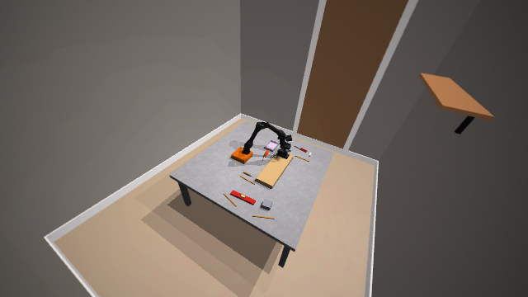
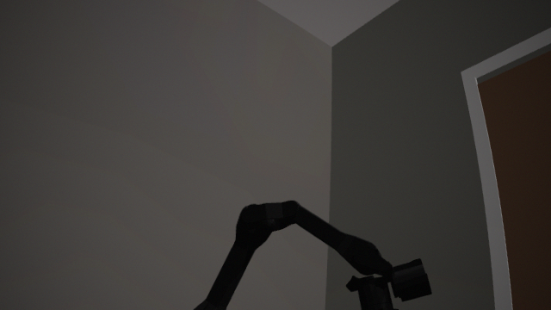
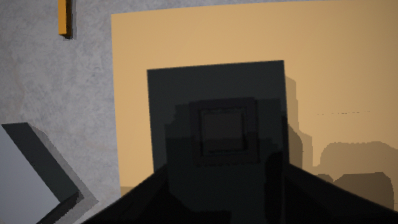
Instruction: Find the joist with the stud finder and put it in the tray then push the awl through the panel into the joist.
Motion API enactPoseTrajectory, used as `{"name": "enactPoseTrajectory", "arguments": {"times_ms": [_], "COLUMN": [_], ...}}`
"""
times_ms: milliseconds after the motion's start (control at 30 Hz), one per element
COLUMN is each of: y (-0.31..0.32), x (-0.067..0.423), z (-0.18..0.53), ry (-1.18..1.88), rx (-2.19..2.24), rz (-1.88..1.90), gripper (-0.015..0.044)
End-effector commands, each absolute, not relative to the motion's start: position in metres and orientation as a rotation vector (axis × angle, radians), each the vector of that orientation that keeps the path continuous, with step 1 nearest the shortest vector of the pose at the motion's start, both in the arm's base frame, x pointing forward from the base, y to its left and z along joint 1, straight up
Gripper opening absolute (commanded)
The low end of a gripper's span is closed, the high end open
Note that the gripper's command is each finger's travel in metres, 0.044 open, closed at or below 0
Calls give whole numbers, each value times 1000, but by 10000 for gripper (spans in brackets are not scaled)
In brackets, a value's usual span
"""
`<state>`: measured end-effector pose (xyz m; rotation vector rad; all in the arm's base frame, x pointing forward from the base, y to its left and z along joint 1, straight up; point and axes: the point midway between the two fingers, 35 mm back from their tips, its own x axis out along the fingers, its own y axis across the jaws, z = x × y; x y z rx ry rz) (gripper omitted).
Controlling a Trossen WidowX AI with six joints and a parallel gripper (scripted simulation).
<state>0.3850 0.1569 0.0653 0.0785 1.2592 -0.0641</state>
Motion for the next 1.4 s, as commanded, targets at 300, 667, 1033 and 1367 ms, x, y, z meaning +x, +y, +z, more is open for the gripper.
{"name": "enactPoseTrajectory", "arguments": {"times_ms": [300, 667, 1033, 1367], "y": [157, 134, 112, 91], "x": [386, 384, 382, 380], "z": [65, 64, 63, 63], "ry": [1260, 1260, 1260, 1260], "rx": [82, 80, 78, 76], "rz": [-69, -71, -72, -74], "gripper": [0, 0, 0, 0]}}
